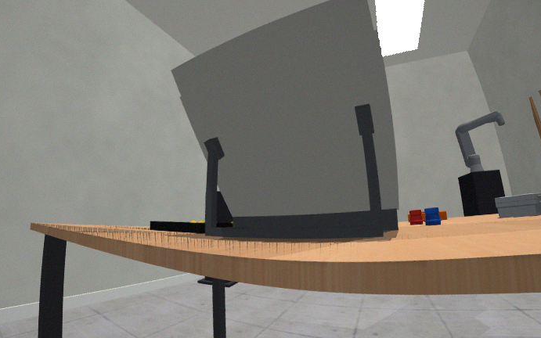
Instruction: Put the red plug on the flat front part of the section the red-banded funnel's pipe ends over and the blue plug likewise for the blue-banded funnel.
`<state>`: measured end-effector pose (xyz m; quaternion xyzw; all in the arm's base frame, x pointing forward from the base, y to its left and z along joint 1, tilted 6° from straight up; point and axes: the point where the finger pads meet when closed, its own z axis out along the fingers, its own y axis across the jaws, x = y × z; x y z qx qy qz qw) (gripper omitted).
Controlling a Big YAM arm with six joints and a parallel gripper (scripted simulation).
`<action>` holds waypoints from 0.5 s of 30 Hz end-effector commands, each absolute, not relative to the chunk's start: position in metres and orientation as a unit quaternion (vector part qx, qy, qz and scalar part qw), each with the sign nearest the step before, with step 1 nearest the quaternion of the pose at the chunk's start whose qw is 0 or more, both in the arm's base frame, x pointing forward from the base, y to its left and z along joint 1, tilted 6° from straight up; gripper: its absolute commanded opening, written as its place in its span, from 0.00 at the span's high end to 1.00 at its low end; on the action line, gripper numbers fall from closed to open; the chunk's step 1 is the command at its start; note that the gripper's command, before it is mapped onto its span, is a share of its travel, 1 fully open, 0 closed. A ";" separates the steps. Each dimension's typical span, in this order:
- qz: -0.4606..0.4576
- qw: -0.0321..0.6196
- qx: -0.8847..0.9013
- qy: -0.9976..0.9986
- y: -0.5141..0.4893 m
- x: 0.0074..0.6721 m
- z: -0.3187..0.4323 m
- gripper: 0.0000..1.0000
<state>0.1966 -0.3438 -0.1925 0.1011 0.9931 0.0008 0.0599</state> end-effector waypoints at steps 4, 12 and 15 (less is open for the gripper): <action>-0.006 0.065 0.101 0.993 -0.355 0.197 -0.198 0.20; -0.005 0.064 0.101 0.993 -0.356 0.196 -0.199 0.20; -0.005 0.064 0.100 0.993 -0.357 0.196 -0.200 0.20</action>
